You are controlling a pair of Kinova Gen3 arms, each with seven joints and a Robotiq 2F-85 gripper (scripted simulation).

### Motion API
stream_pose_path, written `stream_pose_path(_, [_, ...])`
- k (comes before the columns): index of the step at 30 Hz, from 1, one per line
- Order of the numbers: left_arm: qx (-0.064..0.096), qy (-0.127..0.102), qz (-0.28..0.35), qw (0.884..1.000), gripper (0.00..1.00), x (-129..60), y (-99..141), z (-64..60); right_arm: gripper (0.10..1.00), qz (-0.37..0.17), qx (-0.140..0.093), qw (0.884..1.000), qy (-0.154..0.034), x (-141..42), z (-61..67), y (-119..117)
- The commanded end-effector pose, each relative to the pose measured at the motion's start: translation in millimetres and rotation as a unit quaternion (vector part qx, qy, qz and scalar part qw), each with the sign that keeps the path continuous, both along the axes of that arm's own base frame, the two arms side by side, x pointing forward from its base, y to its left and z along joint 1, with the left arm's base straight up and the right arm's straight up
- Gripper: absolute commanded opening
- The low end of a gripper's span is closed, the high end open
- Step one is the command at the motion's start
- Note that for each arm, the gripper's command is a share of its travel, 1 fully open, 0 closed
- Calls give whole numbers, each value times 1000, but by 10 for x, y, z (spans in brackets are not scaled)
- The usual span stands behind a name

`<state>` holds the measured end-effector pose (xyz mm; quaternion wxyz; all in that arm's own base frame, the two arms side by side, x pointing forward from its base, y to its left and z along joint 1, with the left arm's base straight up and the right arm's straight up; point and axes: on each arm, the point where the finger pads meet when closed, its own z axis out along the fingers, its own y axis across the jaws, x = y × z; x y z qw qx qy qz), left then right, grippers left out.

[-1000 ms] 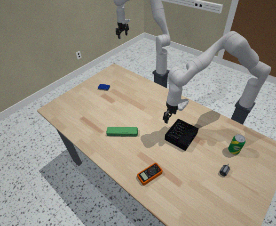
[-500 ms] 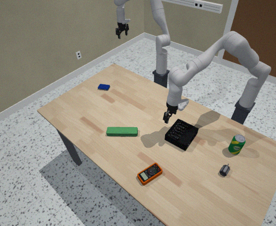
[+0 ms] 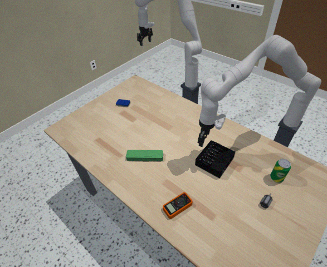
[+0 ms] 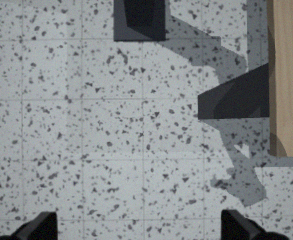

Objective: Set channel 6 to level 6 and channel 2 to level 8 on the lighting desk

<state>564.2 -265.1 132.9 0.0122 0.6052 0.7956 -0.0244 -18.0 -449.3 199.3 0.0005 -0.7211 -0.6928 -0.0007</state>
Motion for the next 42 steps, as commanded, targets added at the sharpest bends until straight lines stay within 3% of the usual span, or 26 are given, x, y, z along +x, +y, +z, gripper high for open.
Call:
stream_pose_path(1, [4,1,44,999,1000,1,53,48,1000,0,-1,1000,0,1,7,-4])
stream_pose_path(7, [9,4,117,993,1000,-4,142,107,1000,0,-1,1000,0,1,7,-4])
stream_pose_path(12, [16,7,219,976,1000,-14,267,196,1000,0,-1,1000,0,1,7,-4])
stream_pose_path(16, [20,9,303,953,1000,-23,370,275,1000,0,-1,1000,0,1,7,-4])
stream_pose_path(21, [23,11,403,915,1000,-36,492,376,1000,0,-1,1000,0,1,7,-4])
stream_pose_path(23, [23,11,403,915,1000,-36,492,376,1000,0,-1,1000,0,1,7,-4])
stream_pose_path(30, [25,12,514,857,1000,-54,631,501,1000,0,-1,1000,0,1,7,-4])
stream_pose_path(35, [25,12,568,823,1000,-64,699,566,1000,0,-1,1000,0,1,7,-4])
stream_pose_path(38, [25,12,589,808,1000,-68,726,592,1000,0,-1,1000,0,1,7,-4])
stream_pose_path(40, [25,12,589,808,1000,-68,726,592,1000,0,-1,1000,0,1,7,-4])
stream_pose_path(42, [24,12,598,801,1000,-70,739,605,1000,0,-1,1000,0,1,7,-4])
